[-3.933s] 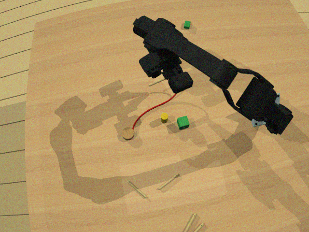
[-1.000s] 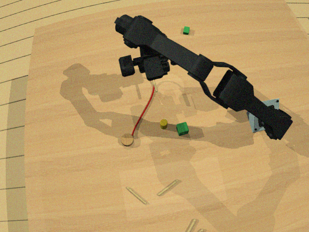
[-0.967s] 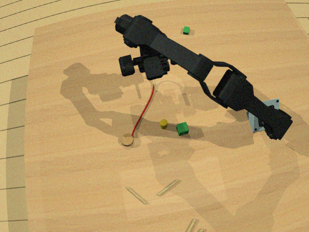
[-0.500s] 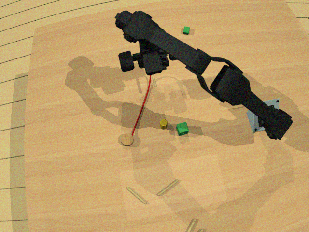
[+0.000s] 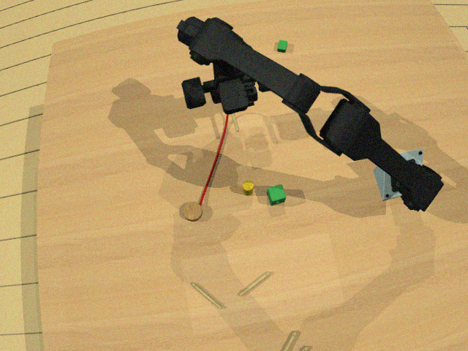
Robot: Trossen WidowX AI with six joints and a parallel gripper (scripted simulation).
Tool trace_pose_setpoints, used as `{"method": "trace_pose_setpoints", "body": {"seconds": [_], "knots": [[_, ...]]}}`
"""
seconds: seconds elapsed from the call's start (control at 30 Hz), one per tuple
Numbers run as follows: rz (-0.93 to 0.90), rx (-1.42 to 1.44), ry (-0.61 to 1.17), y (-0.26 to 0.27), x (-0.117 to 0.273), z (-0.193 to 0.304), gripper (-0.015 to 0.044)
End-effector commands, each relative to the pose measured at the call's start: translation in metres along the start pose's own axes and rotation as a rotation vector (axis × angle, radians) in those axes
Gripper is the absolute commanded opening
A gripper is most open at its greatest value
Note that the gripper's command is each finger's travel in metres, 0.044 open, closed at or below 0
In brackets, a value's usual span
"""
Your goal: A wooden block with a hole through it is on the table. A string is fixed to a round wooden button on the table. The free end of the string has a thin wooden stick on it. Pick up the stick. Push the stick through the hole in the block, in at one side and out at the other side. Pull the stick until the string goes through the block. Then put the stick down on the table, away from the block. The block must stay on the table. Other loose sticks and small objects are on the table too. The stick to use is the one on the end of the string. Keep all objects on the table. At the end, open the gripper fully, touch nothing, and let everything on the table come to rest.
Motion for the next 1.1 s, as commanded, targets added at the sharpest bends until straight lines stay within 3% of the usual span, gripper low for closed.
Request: {"method": "trace_pose_setpoints", "body": {"seconds": [0.0, 1.07], "knots": [[-0.002, 0.004, 0.002, 0.003, -0.002, -0.001, 0.0000], [-0.004, 0.003, -0.001, 0.029, -0.026, -0.008, 0.0000]]}}
Point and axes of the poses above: the point midway between the two fingers, 35 mm back from their tips, its own x axis back along the fingers, its own y axis across the jaws, z = x × y, the point moved 9 cm from there along x, back along the fingers, and after that the axes turned 14 degrees about -x, right-handed, at the moved point
